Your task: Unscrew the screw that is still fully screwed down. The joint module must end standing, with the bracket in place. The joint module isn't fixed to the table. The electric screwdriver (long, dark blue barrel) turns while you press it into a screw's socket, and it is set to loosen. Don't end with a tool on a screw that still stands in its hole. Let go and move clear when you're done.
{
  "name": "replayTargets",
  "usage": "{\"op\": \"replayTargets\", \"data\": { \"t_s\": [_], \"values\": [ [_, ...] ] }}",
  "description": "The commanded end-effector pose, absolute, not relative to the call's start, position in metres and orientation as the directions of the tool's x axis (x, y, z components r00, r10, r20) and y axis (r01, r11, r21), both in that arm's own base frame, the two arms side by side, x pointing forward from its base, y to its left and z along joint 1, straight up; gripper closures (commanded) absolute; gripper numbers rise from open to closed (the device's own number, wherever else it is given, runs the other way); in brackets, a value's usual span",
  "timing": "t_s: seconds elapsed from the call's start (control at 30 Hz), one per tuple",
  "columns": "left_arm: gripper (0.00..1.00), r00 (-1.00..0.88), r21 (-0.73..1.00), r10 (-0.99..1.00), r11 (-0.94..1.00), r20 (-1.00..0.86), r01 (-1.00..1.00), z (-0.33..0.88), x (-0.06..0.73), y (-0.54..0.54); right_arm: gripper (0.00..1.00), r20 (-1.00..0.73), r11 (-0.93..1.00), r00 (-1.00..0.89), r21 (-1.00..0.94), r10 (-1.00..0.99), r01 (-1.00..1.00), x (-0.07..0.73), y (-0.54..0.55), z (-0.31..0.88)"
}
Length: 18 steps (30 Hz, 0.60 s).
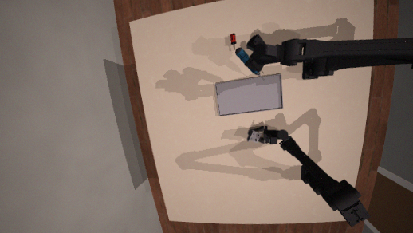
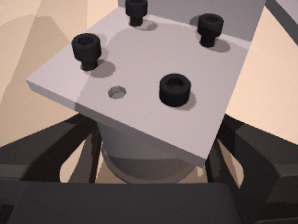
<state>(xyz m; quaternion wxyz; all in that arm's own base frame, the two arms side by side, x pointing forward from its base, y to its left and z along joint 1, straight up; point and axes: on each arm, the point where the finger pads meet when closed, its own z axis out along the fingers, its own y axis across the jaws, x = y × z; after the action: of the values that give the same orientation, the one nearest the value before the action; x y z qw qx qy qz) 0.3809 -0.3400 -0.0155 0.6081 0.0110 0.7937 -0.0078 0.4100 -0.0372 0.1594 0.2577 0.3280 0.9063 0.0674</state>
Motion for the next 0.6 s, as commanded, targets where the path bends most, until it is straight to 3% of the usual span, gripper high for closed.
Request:
{"op": "replayTargets", "data": {
  "t_s": [0.0, 0.57],
  "values": [
    [0.41, -0.261, 0.01, 0.02, 0.999, -0.965, 0.04, -0.025, 0.374, -0.342, 0.58, -0.504, 0.828, -0.657, 0.319, 0.561, 0.462, 0.424, -0.016, 0.18],
    [0.41, -0.261, 0.01, 0.02, 0.999, -0.965, 0.04, -0.025, 0.374, -0.342, 0.58, -0.616, 0.909, -0.672, 0.325, 0.412, 0.259, 0.435, 0.037, 0.192]
  ]
}}
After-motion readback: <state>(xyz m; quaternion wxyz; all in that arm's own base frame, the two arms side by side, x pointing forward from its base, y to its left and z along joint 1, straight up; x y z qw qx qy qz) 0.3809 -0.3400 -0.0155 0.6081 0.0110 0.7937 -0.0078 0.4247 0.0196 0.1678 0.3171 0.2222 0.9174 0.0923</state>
